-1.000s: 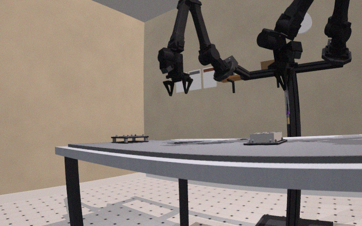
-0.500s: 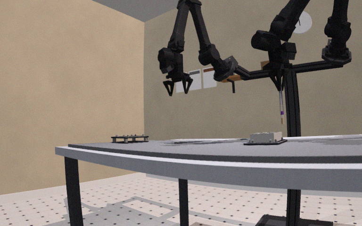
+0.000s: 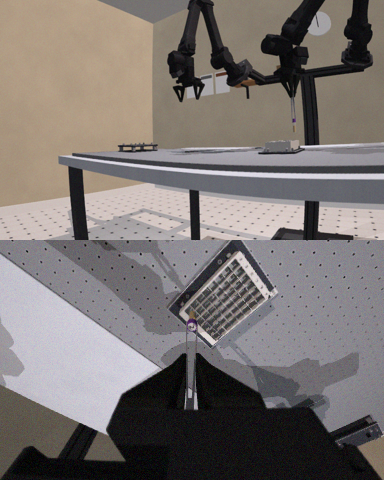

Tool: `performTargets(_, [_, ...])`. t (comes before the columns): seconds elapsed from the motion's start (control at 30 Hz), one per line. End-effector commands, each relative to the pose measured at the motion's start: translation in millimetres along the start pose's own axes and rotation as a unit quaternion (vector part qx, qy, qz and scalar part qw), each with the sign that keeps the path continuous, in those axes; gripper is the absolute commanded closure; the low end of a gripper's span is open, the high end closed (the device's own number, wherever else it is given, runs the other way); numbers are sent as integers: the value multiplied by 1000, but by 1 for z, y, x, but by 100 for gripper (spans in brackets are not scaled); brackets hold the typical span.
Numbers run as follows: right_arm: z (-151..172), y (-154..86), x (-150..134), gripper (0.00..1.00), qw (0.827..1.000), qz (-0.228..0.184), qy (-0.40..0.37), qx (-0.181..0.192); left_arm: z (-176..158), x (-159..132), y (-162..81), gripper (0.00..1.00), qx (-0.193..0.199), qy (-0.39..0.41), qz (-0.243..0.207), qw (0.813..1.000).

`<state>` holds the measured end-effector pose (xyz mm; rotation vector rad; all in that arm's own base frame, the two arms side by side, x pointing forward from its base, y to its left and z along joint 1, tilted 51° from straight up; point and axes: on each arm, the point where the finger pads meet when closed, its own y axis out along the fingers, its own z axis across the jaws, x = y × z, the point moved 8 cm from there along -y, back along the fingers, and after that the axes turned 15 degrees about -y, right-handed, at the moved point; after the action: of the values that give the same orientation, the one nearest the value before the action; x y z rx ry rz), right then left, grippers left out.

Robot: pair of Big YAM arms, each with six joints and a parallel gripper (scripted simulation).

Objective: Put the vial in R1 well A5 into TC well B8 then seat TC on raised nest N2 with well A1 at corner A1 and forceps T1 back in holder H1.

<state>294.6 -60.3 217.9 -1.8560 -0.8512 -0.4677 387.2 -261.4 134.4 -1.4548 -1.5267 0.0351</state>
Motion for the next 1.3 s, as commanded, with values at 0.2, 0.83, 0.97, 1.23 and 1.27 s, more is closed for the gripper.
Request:
performTargets(0.2, [-3,-3,6,0,1000,-8,-6,-3,-12,-22,-5,91,-4,-3,3,1000])
performTargets(0.83, [-3,-3,6,0,1000,-8,-6,-3,-27,-48,-2,91,-5,-13,4,1000])
performTargets(0.97, [-3,-3,6,0,1000,-8,-6,-3,-33,-60,-7,91,-15,-17,12,1000])
performTargets(1.23, [-3,-3,6,0,1000,-8,-6,-3,-27,-42,-1,91,6,-17,-13,1000])
performTargets(1.27, [-3,-3,6,0,1000,-8,-6,-3,-26,-45,-5,91,4,-15,-6,1000])
